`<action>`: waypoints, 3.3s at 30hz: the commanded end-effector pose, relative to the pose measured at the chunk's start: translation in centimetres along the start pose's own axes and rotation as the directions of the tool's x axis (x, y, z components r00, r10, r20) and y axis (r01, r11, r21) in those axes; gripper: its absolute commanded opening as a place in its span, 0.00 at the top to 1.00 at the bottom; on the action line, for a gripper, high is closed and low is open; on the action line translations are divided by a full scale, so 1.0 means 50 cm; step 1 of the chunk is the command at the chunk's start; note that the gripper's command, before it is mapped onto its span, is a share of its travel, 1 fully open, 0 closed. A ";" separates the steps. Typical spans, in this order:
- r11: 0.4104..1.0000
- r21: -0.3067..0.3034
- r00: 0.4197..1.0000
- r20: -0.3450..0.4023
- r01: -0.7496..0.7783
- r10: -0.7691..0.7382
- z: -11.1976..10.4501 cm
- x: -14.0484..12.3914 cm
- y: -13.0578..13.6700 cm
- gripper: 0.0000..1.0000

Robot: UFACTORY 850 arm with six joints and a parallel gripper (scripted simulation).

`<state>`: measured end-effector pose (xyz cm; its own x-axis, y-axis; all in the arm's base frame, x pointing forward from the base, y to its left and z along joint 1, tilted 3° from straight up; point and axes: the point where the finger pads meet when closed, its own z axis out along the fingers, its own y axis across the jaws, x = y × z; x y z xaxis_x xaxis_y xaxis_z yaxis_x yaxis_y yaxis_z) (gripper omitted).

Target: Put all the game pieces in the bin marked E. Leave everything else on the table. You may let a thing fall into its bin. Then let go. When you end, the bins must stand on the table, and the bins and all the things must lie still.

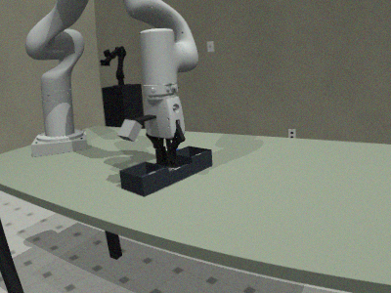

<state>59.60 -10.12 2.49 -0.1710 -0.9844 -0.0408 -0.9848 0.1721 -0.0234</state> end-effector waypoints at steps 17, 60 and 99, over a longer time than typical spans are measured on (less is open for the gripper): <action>1.000 0.002 1.000 0.000 0.000 0.000 -0.070 0.000 -0.001 0.69; 0.469 0.000 0.469 0.002 -0.883 0.883 -0.070 0.043 0.207 0.59; 0.469 0.001 0.469 0.001 -0.883 0.883 0.050 0.043 0.206 0.59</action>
<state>49.10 -10.36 -0.17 -0.9500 -0.3098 -0.0394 -0.3108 0.9501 0.0245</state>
